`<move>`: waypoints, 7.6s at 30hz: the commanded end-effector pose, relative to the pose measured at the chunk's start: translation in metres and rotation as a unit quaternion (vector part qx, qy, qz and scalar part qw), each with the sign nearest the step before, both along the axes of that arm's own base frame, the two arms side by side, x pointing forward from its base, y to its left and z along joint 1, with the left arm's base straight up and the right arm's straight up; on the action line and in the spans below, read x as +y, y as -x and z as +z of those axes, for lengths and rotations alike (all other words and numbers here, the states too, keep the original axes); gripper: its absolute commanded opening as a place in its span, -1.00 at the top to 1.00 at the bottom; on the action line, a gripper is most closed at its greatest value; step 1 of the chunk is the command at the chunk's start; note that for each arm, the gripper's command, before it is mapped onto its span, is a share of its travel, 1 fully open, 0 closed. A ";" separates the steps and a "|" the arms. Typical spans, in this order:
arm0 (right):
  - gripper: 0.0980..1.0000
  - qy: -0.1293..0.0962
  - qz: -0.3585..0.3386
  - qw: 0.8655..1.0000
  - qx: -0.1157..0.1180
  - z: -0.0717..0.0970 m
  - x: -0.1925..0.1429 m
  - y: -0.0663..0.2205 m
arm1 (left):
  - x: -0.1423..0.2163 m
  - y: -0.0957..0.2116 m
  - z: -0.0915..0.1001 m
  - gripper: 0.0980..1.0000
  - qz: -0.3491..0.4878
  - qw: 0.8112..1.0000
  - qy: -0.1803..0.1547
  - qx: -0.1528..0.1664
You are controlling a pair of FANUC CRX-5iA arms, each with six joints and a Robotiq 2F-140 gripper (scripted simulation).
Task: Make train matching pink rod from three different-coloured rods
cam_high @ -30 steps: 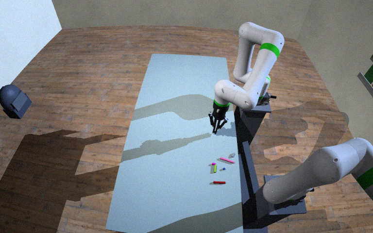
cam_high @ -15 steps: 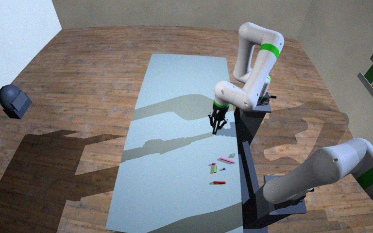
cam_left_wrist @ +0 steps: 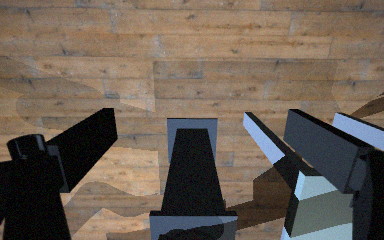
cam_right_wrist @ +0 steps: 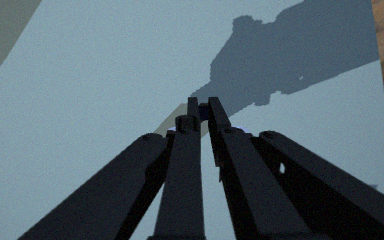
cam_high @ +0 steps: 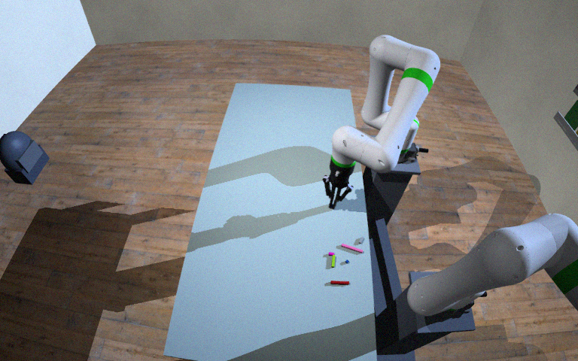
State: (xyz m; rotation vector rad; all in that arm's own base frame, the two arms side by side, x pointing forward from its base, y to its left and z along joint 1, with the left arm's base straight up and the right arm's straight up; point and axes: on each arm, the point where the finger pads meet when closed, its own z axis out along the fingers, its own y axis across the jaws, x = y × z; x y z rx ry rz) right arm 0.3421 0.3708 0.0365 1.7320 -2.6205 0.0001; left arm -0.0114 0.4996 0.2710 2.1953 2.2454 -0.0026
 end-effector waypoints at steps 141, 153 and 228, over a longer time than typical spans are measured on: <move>-1.00 0.000 0.443 0.896 -0.001 0.085 0.052 0.027 | 0.000 0.000 0.001 -1.00 0.000 1.000 -0.001 0.000; -1.00 0.000 0.586 0.810 -0.001 0.083 0.071 0.039 | 0.000 0.000 0.001 -1.00 0.000 1.000 -0.001 0.000; 0.70 0.000 1.000 0.024 -0.001 0.067 0.165 0.120 | 0.000 0.000 0.001 -1.00 0.000 1.000 -0.001 0.000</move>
